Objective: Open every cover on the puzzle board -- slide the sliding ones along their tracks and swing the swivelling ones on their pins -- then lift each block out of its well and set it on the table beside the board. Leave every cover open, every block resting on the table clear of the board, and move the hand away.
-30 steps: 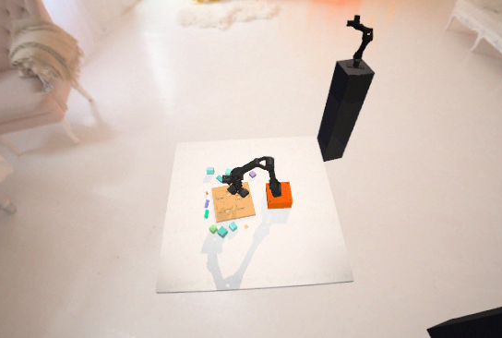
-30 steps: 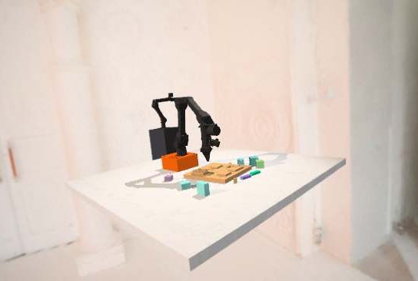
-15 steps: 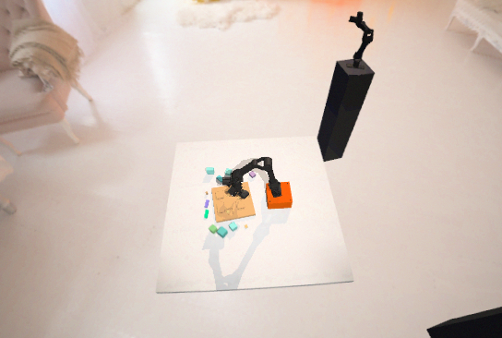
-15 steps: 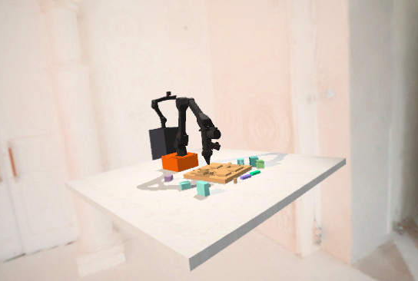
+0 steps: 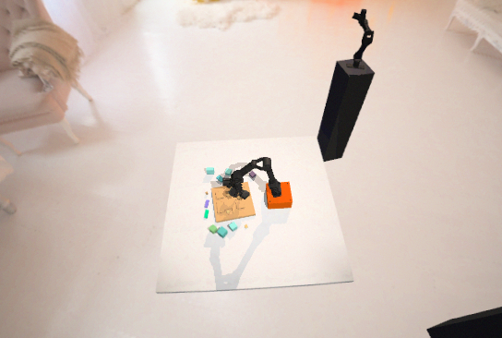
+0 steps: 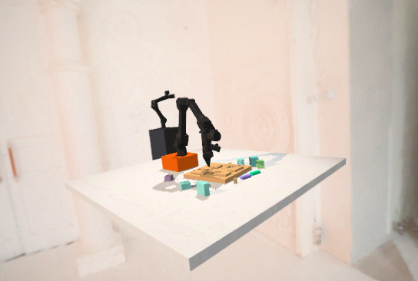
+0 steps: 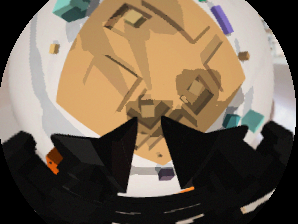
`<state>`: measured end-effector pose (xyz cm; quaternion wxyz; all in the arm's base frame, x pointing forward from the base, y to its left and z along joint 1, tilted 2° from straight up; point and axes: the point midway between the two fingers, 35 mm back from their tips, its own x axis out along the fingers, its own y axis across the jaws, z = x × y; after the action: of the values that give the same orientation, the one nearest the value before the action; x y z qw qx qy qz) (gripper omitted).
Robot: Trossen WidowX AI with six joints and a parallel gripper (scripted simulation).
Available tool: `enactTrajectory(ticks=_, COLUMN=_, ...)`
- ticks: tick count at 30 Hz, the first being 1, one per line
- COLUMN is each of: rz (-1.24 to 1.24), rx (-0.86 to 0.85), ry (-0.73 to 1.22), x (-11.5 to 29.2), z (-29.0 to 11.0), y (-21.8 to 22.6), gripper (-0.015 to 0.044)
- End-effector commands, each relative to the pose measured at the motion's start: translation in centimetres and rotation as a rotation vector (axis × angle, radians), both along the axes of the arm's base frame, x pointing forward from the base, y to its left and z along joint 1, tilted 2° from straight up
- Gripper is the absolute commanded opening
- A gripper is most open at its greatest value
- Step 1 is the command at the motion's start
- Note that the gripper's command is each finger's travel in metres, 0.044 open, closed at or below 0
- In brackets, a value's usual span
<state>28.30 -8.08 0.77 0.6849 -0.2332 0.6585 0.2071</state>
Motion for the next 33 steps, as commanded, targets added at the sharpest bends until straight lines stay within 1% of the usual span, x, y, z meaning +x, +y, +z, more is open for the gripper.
enactTrajectory(ticks=1, rz=0.007, rx=0.003, ry=-0.001, x=0.0, z=0.0, y=0.0, gripper=0.0144)
enactTrajectory(ticks=11, rz=0.007, rx=0.003, ry=-0.001, x=0.0, z=-0.2, y=0.0, gripper=0.0144)
enactTrajectory(ticks=33, rz=0.007, rx=0.003, ry=-0.001, x=0.1, z=-2.2, y=0.0, gripper=0.0144)
